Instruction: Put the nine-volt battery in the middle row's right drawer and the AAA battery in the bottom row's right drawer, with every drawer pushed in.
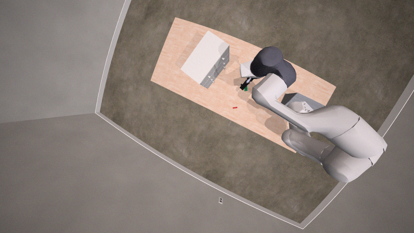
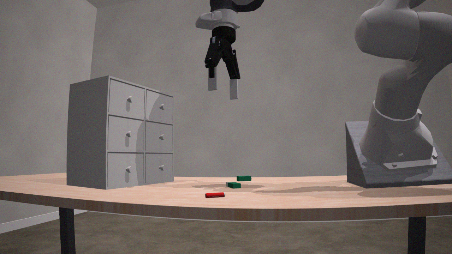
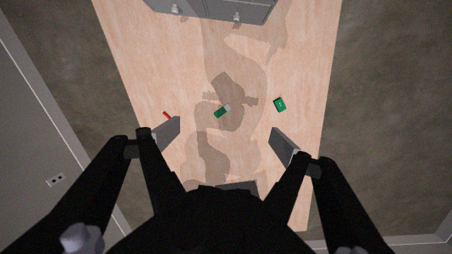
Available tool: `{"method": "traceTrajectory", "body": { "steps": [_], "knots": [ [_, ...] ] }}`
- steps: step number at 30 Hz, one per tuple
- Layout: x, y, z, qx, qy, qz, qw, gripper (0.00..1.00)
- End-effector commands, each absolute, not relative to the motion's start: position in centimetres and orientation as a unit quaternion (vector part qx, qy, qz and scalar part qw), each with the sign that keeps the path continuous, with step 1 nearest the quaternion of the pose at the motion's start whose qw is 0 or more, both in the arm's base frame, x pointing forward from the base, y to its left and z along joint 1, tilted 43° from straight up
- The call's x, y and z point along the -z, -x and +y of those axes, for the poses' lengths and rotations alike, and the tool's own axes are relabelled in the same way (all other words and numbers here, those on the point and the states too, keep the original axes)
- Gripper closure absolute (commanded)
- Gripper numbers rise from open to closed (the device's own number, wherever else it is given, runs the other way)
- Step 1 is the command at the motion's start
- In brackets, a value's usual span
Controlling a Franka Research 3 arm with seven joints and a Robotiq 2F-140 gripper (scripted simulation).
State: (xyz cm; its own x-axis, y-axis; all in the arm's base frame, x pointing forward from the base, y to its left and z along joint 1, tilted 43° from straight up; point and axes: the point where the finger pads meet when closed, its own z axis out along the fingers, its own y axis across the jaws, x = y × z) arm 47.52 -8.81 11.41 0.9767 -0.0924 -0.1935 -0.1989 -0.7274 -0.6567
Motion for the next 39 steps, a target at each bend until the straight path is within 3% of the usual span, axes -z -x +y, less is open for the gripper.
{"method": "traceTrajectory", "body": {
  "steps": [1,19,39],
  "knots": [
    [-11.3,-47.6,-8.8,-0.069,0.927,0.075,0.360,0.00],
    [-10.0,-48.9,-8.0,0.014,0.930,0.107,0.352,0.00],
    [-6.4,-52.5,-5.6,0.232,0.901,0.186,0.317,0.00]
  ]
}}
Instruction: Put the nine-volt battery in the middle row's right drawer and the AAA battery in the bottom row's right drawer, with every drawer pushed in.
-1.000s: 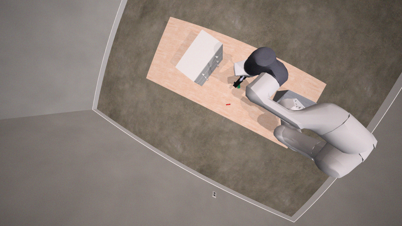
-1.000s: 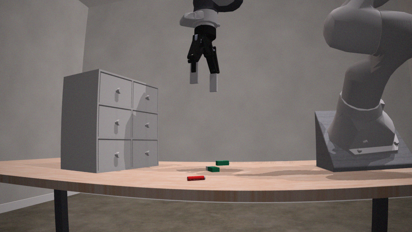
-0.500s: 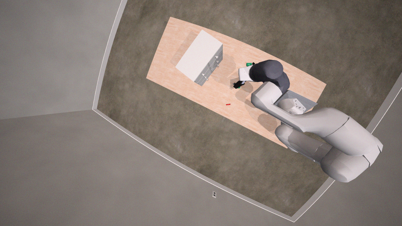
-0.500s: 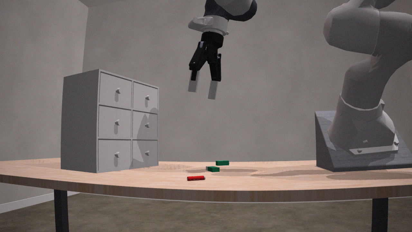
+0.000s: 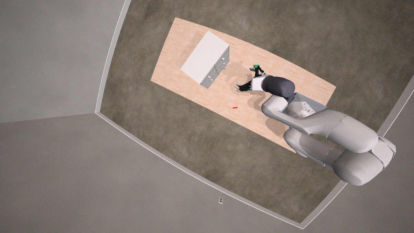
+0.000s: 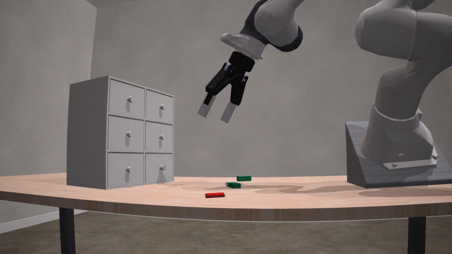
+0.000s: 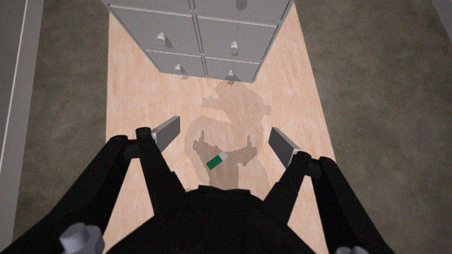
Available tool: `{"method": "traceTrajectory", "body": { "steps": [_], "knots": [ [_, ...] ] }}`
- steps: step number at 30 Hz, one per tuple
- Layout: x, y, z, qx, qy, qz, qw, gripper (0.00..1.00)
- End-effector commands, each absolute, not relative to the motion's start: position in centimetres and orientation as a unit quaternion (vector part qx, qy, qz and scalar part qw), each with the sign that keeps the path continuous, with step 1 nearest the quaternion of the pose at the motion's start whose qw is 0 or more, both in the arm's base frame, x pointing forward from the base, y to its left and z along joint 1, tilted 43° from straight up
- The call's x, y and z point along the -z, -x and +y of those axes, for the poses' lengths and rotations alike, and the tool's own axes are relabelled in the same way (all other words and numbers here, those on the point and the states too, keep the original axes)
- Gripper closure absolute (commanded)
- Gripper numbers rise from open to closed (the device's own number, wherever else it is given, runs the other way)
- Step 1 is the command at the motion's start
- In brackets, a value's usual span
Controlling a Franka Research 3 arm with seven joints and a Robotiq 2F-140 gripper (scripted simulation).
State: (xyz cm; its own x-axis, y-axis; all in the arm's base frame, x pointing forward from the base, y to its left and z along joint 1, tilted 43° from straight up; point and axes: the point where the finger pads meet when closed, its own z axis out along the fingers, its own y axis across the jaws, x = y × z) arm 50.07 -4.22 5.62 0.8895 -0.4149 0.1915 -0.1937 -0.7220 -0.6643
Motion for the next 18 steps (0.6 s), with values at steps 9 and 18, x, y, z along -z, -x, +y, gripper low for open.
{"method": "traceTrajectory", "body": {
  "steps": [9,18],
  "knots": [
    [-4.8,-54.0,-4.6,0.324,0.872,0.218,0.296,0.00],
    [-3.9,-55.0,-4.0,0.380,0.849,0.237,0.282,0.00]
  ]
}}
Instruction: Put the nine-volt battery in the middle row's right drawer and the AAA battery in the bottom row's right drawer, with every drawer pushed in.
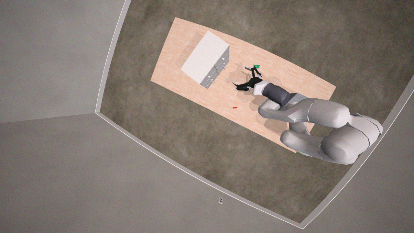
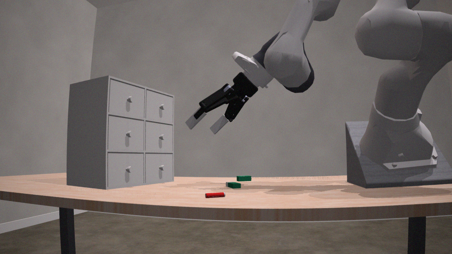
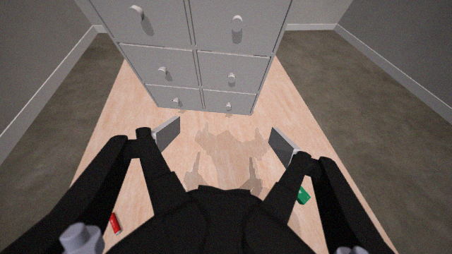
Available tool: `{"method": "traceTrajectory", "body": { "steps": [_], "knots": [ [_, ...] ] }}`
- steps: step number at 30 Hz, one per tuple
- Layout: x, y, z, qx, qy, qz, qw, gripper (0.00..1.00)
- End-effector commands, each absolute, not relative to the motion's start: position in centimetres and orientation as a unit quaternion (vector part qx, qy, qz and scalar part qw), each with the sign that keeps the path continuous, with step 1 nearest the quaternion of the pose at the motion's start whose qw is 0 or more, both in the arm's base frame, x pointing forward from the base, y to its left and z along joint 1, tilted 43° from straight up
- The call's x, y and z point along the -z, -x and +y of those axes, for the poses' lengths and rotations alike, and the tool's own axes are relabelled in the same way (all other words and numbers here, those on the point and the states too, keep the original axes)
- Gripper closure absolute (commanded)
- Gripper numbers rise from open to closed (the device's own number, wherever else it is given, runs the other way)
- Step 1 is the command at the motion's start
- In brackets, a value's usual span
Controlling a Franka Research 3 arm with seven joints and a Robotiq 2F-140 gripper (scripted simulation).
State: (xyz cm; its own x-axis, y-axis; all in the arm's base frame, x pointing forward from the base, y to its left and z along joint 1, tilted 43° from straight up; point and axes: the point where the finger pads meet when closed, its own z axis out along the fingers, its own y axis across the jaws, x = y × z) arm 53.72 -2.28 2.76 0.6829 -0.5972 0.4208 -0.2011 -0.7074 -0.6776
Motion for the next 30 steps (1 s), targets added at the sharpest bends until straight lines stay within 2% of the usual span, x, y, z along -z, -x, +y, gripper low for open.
{"method": "traceTrajectory", "body": {
  "steps": [1,11,30],
  "knots": [
    [-3.8,-55.1,-3.9,0.387,0.846,0.239,0.279,0.00],
    [-2.6,-56.2,-3.2,0.448,0.815,0.259,0.261,0.00],
    [-2.2,-56.7,-2.9,0.473,0.801,0.267,0.253,0.00]
  ]
}}
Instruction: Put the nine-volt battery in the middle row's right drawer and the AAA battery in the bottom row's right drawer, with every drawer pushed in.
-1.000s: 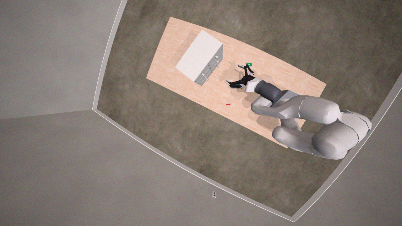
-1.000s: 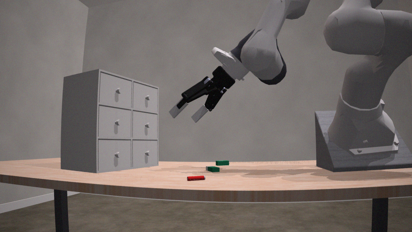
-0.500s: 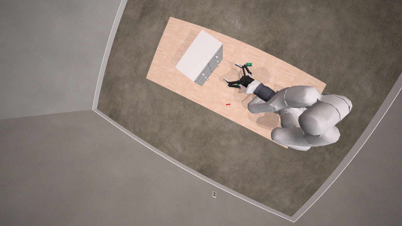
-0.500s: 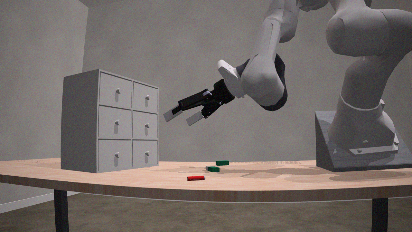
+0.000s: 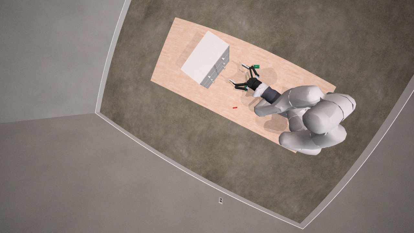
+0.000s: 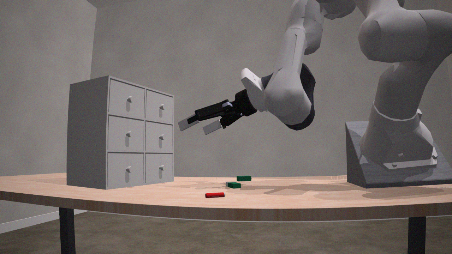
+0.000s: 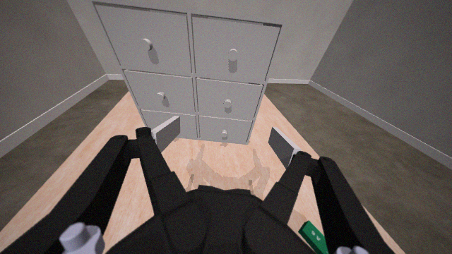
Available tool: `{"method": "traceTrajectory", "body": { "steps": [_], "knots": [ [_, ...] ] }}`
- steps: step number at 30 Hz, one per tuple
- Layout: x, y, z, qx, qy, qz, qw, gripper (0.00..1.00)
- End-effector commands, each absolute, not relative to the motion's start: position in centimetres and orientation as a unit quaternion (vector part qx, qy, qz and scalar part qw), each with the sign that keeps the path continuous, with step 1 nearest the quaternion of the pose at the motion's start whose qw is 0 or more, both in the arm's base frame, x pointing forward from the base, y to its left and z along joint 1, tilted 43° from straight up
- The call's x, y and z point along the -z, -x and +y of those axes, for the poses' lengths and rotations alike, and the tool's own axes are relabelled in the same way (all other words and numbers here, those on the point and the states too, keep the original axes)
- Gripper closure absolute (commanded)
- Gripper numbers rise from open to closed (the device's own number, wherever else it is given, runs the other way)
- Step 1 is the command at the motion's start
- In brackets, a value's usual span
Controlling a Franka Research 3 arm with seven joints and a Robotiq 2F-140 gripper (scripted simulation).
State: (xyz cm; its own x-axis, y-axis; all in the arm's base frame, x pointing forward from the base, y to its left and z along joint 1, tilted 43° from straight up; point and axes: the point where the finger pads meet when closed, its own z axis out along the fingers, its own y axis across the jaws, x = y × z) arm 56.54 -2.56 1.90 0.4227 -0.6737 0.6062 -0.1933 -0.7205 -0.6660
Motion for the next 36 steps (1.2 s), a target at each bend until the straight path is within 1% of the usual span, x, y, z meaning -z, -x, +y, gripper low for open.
{"method": "traceTrajectory", "body": {
  "steps": [1,24,36],
  "knots": [
    [-2.2,-56.7,-2.9,0.473,0.801,0.267,0.253,0.80],
    [-2.1,-56.7,-2.9,0.473,0.801,0.267,0.253,0.80],
    [-1.3,-58.6,-2.7,0.473,0.801,0.267,0.253,0.80]
  ]
}}
